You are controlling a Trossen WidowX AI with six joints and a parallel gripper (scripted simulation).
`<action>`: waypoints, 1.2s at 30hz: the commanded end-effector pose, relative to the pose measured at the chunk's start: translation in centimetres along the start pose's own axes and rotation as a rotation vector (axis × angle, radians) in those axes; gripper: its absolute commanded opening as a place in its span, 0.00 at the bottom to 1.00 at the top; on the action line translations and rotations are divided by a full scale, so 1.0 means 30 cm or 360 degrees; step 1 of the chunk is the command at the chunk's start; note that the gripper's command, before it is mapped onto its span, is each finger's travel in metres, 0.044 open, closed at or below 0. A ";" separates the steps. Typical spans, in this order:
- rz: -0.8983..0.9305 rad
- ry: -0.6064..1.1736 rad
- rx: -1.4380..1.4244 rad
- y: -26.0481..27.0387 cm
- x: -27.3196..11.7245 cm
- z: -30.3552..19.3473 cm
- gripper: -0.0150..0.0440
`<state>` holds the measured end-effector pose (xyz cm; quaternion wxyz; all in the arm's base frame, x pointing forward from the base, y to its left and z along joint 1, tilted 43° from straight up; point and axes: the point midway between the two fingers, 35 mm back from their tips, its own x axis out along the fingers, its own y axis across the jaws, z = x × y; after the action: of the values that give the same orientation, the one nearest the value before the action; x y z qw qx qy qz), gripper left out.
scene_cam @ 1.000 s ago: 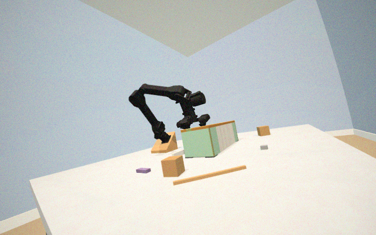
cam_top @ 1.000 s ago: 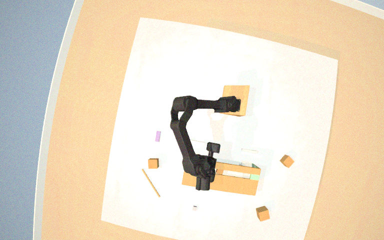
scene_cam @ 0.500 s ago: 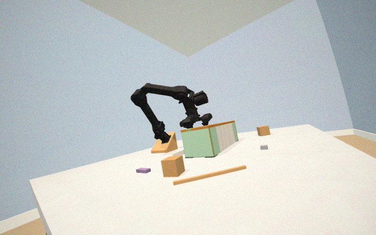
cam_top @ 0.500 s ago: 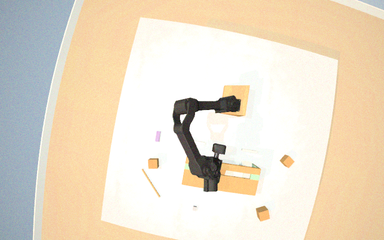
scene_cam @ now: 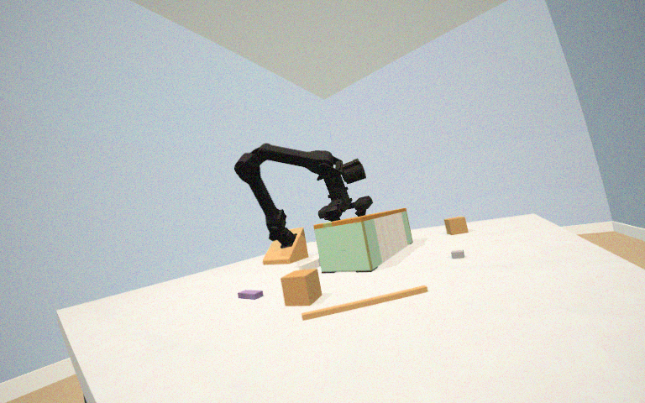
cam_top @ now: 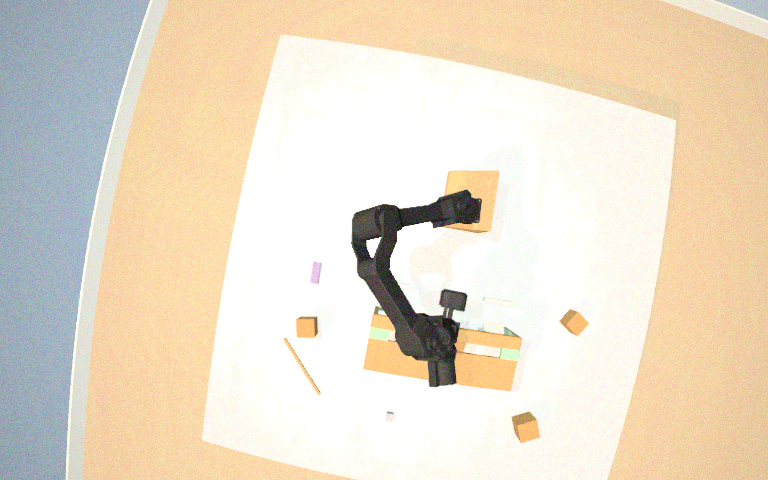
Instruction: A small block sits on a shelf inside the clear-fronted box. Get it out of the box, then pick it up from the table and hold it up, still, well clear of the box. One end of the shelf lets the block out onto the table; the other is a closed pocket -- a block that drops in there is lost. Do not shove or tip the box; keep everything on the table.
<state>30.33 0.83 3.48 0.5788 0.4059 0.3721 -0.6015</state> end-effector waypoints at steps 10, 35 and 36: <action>-0.0014 0.0001 -0.0007 -0.010 0.008 -0.003 0.93; -0.0013 0.0003 -0.0007 -0.010 0.033 -0.073 0.93; -0.0013 0.0003 -0.0007 -0.010 0.034 -0.076 0.93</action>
<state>30.21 2.21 2.15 0.5779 0.4060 0.3734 -0.6015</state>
